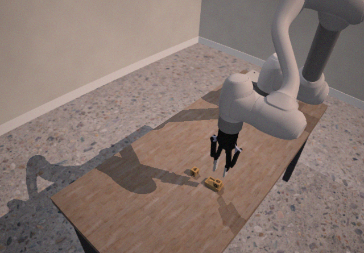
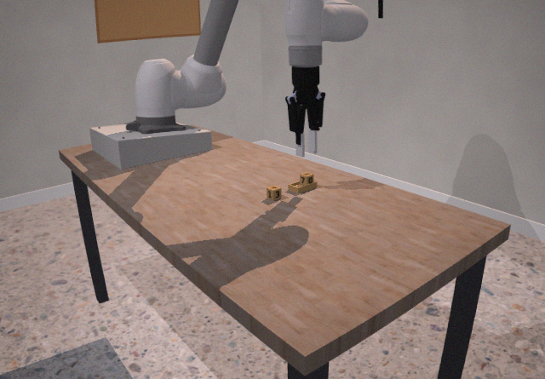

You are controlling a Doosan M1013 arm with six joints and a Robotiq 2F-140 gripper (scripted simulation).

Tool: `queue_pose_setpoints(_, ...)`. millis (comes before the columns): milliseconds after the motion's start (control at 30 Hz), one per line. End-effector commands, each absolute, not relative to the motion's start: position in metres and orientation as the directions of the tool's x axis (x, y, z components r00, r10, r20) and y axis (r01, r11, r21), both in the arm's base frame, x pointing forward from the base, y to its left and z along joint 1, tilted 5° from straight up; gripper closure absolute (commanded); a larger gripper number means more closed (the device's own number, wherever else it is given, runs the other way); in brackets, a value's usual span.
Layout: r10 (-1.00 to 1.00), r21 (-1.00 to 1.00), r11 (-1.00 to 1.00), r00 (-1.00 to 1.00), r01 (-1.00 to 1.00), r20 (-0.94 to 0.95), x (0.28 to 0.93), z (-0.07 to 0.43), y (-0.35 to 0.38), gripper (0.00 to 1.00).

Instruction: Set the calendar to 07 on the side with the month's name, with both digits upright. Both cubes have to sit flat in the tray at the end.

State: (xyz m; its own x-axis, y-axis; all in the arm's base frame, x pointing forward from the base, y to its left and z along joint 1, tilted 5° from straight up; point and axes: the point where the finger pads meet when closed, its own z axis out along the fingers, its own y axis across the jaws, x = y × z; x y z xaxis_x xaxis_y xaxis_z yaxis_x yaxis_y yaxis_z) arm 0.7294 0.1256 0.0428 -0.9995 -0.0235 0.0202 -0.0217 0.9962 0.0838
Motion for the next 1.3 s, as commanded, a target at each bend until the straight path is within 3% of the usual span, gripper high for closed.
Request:
queue_pose_setpoints(0,-0.023,0.084,0.996,-1.000,-0.022,0.020,0.729,0.041,0.126,0.65)
queue_pose_setpoints(1267,-0.023,0.084,0.996,-1.000,-0.022,0.020,0.728,-0.003,0.130,0.65)
